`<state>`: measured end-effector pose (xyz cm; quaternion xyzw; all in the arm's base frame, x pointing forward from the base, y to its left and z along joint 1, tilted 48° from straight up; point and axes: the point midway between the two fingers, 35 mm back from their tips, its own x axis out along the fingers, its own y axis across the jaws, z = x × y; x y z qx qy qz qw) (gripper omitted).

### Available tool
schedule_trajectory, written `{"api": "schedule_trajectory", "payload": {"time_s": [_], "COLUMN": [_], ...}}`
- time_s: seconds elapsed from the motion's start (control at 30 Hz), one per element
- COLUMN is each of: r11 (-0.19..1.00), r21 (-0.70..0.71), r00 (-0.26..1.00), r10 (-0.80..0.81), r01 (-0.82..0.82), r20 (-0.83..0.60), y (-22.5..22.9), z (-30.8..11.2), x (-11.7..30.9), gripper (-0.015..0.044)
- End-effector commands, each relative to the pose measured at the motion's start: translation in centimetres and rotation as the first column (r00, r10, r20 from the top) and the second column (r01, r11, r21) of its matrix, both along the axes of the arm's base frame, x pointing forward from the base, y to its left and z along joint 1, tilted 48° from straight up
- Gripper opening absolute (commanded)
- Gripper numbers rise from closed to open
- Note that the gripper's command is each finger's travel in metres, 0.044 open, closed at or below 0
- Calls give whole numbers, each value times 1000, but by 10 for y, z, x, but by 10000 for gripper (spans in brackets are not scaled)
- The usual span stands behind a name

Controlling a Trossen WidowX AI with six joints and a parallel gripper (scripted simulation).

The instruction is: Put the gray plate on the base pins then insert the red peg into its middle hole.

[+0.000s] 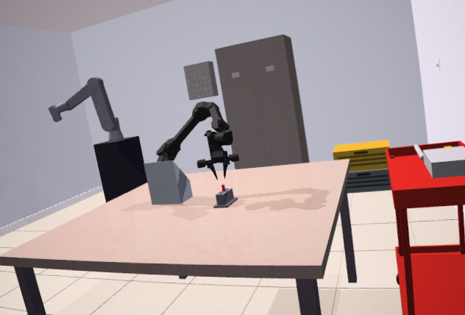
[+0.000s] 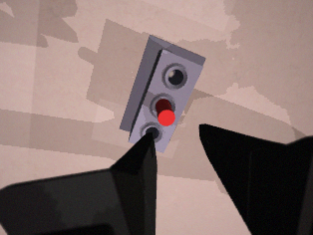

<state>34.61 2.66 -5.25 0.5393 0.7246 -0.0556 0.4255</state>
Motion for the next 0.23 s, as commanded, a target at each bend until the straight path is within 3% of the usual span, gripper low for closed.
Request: {"api": "schedule_trajectory", "payload": {"time_s": [0.0,0.2], "r11": [1000,1000], "r21": [-3,-3], "r00": [1000,1000], "r10": [5,5], "r01": [-5,-5], "r20": [5,5], "y": [-2,-6], "z": [2,5], "x": [0,0], "gripper": [150,150]}}
